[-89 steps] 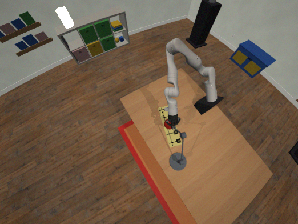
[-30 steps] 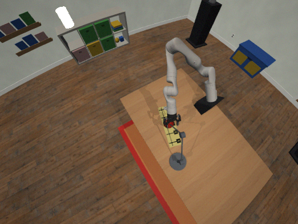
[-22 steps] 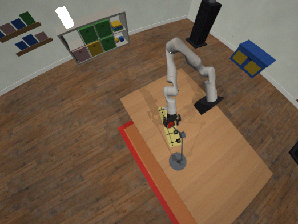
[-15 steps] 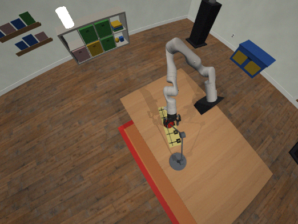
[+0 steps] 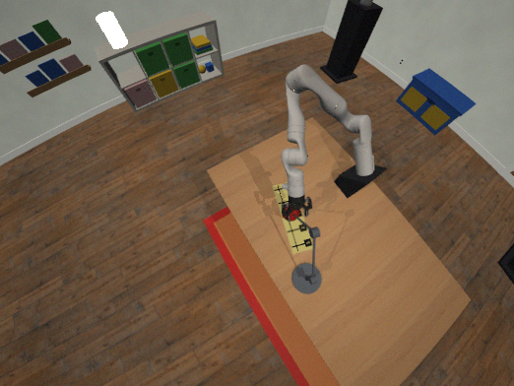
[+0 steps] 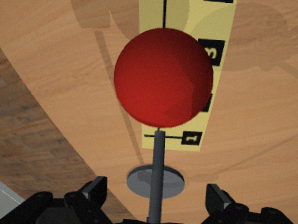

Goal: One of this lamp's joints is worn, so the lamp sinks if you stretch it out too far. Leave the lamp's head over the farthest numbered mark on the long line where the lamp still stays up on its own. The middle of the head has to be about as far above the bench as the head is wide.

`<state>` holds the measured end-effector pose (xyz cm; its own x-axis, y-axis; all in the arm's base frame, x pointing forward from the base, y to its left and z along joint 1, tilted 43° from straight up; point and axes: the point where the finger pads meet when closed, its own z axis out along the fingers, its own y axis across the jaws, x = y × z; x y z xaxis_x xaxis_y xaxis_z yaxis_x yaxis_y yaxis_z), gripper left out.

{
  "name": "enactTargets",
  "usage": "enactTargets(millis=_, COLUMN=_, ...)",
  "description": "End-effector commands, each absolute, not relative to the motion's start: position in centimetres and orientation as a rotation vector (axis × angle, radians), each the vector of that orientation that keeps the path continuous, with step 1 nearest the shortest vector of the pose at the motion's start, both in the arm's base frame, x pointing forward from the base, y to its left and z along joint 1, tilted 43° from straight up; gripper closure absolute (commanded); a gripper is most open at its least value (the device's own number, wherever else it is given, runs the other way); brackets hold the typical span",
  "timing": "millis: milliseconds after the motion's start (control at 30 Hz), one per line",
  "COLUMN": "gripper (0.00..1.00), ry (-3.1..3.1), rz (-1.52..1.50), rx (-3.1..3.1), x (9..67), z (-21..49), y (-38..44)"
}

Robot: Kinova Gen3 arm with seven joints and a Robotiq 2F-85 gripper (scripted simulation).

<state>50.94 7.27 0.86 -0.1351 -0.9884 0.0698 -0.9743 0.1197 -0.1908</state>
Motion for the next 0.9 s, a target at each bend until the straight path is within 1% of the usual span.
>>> enactTargets(millis=0, gripper=0.0, ry=2.291, rz=-0.293, rx=-2.016, x=51.0, z=0.9, y=7.4)
enactTargets(millis=400, gripper=0.0, ry=2.291, rz=-0.293, rx=-2.016, x=51.0, z=0.9, y=7.4)
enactTargets(millis=867, gripper=0.0, ry=2.291, rz=-0.293, rx=-2.016, x=49.8, z=6.9, y=8.0)
